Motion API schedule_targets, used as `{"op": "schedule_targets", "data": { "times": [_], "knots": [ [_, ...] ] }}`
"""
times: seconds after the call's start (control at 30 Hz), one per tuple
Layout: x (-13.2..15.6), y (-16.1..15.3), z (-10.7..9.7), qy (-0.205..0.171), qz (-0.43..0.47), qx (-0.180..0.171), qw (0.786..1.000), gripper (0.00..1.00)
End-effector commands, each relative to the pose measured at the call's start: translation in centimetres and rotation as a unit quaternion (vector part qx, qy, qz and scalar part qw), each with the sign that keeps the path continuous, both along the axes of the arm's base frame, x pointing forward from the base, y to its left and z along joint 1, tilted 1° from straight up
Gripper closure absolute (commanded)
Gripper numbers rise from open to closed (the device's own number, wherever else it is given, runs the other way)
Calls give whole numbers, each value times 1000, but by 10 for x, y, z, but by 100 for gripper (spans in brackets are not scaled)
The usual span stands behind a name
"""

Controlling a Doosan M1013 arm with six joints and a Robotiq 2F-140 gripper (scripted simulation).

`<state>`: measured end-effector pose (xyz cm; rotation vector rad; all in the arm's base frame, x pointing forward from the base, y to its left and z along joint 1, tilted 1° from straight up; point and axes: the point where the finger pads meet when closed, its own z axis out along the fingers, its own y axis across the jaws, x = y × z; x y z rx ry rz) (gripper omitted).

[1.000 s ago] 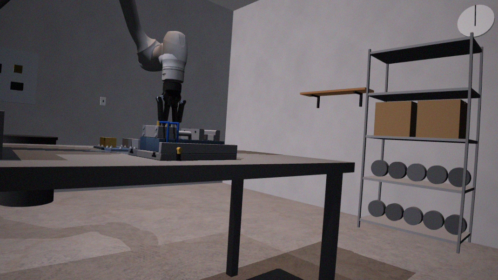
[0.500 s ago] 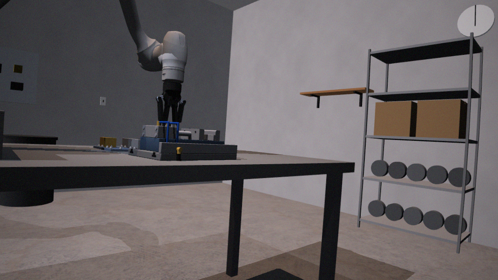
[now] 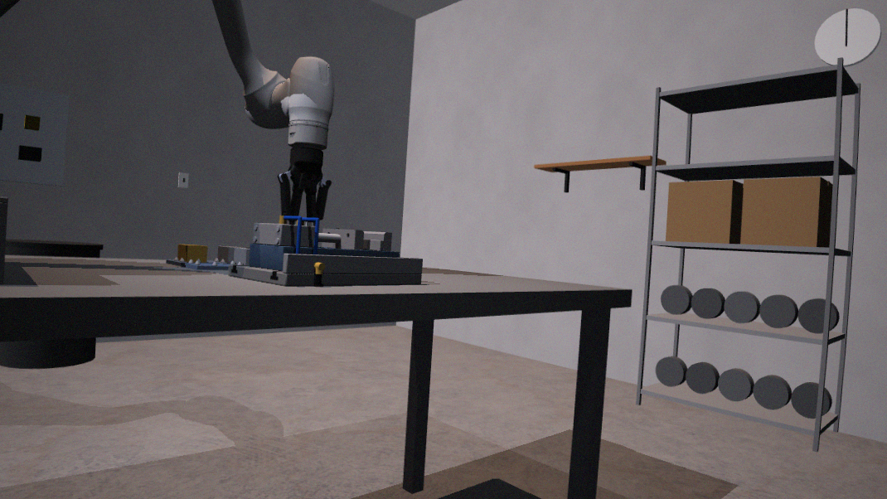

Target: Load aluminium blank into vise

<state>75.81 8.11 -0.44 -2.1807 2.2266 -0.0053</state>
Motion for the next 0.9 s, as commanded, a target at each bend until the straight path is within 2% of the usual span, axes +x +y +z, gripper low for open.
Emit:
{"op": "schedule_targets", "data": {
  "times": [0.0,0.87],
  "knots": [
    [0,0,-1,0,0,0,1000,100],
    [0,0,-9,0,0,0,1000,100]
  ]
}}
